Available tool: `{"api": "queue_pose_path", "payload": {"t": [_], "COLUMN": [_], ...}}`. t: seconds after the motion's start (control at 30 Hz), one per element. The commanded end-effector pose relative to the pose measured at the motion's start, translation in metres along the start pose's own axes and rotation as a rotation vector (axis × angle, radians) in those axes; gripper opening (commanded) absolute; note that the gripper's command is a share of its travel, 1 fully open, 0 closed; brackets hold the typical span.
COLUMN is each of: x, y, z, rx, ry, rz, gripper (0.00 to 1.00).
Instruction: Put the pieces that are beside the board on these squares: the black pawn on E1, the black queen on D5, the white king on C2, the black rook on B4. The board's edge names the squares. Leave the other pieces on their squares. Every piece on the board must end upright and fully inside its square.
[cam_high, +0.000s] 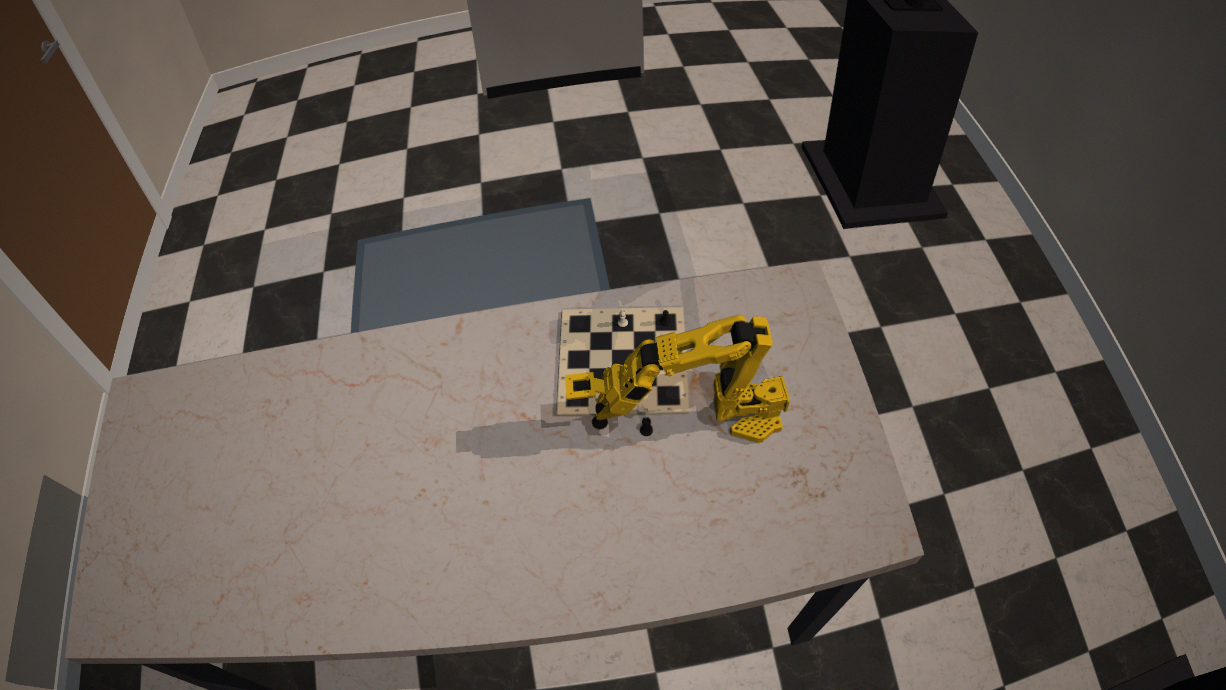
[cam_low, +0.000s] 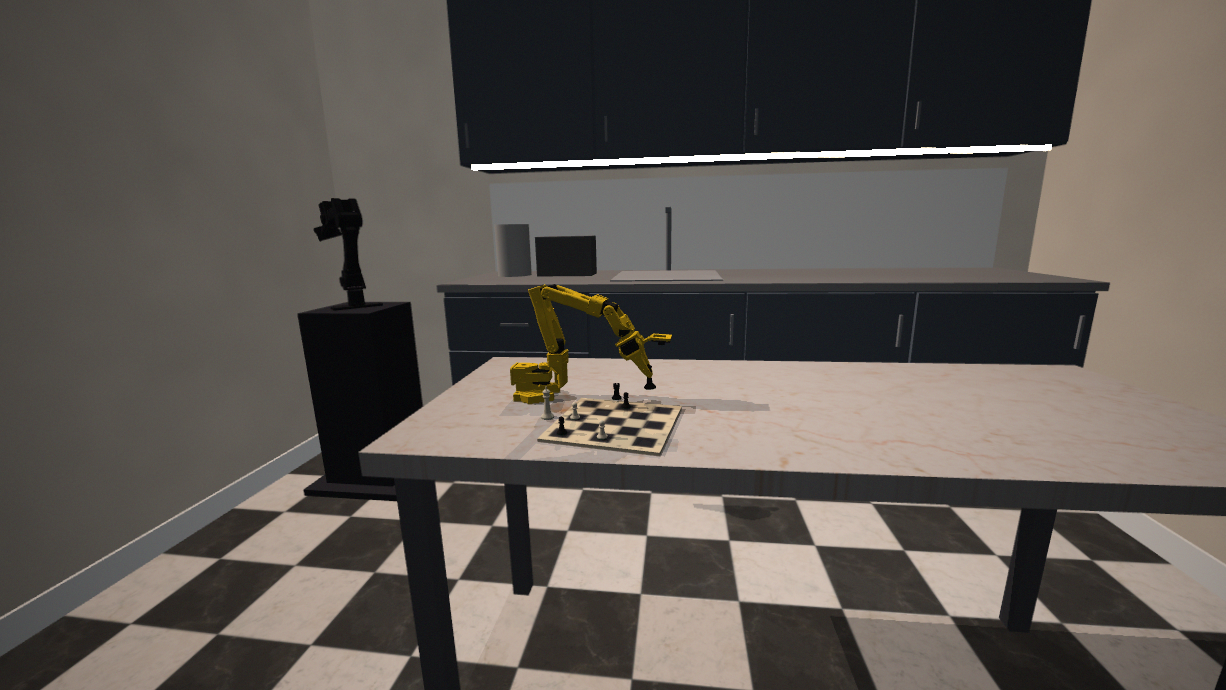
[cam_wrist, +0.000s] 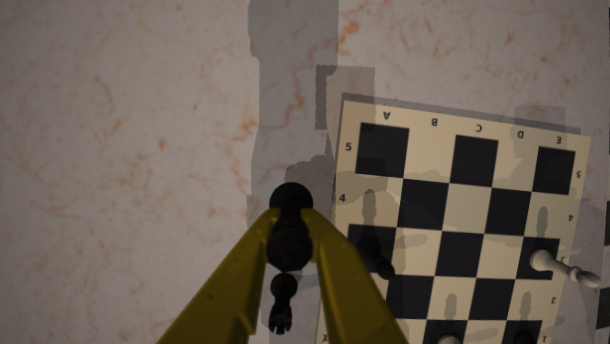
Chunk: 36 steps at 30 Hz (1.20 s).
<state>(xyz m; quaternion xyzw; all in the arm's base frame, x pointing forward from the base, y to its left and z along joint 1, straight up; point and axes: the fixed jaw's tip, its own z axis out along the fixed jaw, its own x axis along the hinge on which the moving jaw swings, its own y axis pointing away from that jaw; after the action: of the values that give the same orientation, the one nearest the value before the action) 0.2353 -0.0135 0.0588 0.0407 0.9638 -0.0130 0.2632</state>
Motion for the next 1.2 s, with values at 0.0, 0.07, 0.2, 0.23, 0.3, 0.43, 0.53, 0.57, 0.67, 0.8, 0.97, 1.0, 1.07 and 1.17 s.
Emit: {"api": "queue_pose_path", "payload": {"t": [0.0, 0.07, 0.2, 0.23, 0.3, 0.43, 0.53, 0.57, 0.67, 0.8, 0.97, 1.0, 1.07, 1.17], "x": [-0.009, -0.011, -0.014, -0.015, -0.017, -0.020, -0.021, -0.022, -0.022, -0.022, -0.023, -0.023, -0.024, -0.026], "y": [-0.001, -0.002, -0.002, -0.002, -0.002, -0.002, -0.002, -0.002, -0.002, -0.002, -0.004, -0.007, -0.015, -0.034], "z": [-0.013, -0.017, -0.021, -0.023, -0.027, -0.032, -0.035, -0.036, -0.036, -0.037, -0.036, -0.036, -0.036, -0.034], "rx": [0.003, 0.003, 0.003, 0.003, 0.003, 0.003, 0.003, 0.003, 0.003, 0.003, 0.009, 0.014, 0.031, 0.072], "ry": [-0.016, -0.016, -0.016, -0.016, -0.016, -0.016, -0.016, -0.016, -0.016, -0.016, -0.016, -0.016, -0.016, -0.016], "rz": [-0.001, -0.001, -0.001, -0.001, -0.001, -0.001, -0.001, -0.001, -0.001, -0.001, 0.010, 0.019, 0.047, 0.115], "gripper": [0.00, 0.00, 0.00, 0.00, 0.00, 0.00, 0.00, 0.00, 0.00, 0.00, 0.00, 0.00, 0.00, 0.00]}}
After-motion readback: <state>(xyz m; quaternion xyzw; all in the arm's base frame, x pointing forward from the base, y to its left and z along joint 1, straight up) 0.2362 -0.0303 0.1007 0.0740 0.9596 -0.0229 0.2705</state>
